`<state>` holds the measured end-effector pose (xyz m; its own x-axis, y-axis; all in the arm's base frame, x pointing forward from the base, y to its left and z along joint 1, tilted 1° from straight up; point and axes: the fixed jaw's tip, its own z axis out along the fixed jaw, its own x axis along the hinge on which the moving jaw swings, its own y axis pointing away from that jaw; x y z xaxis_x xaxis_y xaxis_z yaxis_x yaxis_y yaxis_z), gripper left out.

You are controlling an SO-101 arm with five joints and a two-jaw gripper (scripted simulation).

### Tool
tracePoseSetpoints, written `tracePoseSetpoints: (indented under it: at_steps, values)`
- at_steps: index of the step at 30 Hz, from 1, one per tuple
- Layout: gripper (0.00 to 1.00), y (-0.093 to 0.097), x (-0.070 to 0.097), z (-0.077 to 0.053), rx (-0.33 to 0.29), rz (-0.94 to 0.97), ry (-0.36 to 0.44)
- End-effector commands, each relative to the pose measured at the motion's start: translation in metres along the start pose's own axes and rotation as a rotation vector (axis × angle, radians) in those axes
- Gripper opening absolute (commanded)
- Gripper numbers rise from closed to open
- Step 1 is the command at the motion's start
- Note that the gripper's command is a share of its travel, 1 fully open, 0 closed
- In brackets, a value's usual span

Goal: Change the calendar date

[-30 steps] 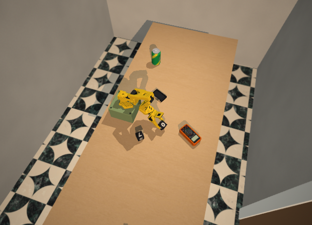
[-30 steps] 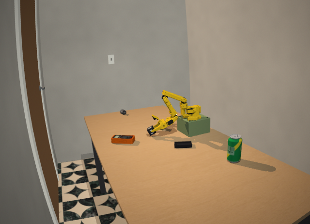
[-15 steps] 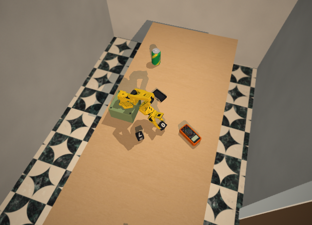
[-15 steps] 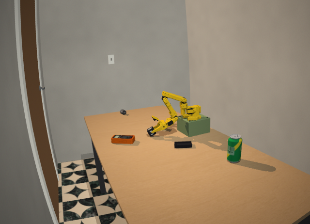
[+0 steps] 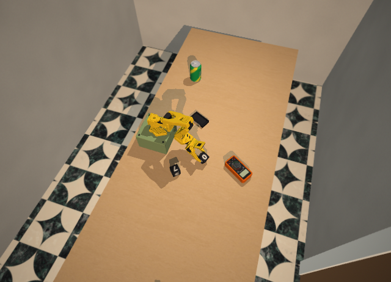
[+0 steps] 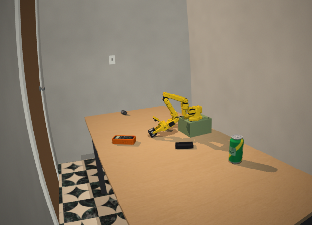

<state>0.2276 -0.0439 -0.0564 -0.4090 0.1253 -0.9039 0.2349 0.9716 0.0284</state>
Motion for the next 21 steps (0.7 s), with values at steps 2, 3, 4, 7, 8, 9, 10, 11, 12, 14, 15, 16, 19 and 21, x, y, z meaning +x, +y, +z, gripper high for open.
tracePoseSetpoints:
  at_steps: [2,3,4,7,8,9,10,11,12,14,15,16,19,21]
  values:
    - [0.0,-0.0015,-0.0002,0.0,0.006,0.012,-0.01]
    - [0.01,-0.0015,-0.0002,0.0,0.006,0.012,-0.01]
    - [0.03,-0.0015,-0.0002,0.0,0.006,0.012,-0.01]
    - [0.1,-0.0015,-0.0002,0.0,0.006,0.012,-0.01]
    - [0.13,-0.0015,-0.0002,0.0,0.006,0.012,-0.01]
    - [0.16,-0.0015,-0.0002,0.0,0.006,0.012,-0.01]
    - [0.19,-0.0015,-0.0002,0.0,0.006,0.012,-0.01]
    - [0.21,-0.0015,-0.0002,0.0,0.006,0.012,-0.01]
    - [0.23,-0.0015,-0.0002,0.0,0.006,0.012,-0.01]
    - [0.24,-0.0015,-0.0002,0.0,0.006,0.012,-0.01]
    - [0.24,-0.0015,-0.0002,0.0,0.006,0.012,-0.01]
    - [0.24,-0.0015,-0.0002,0.0,0.006,0.012,-0.01]
    - [0.24,-0.0015,-0.0002,0.0,0.006,0.012,-0.01]
    - [0.24,-0.0015,-0.0002,0.0,0.006,0.012,-0.01]
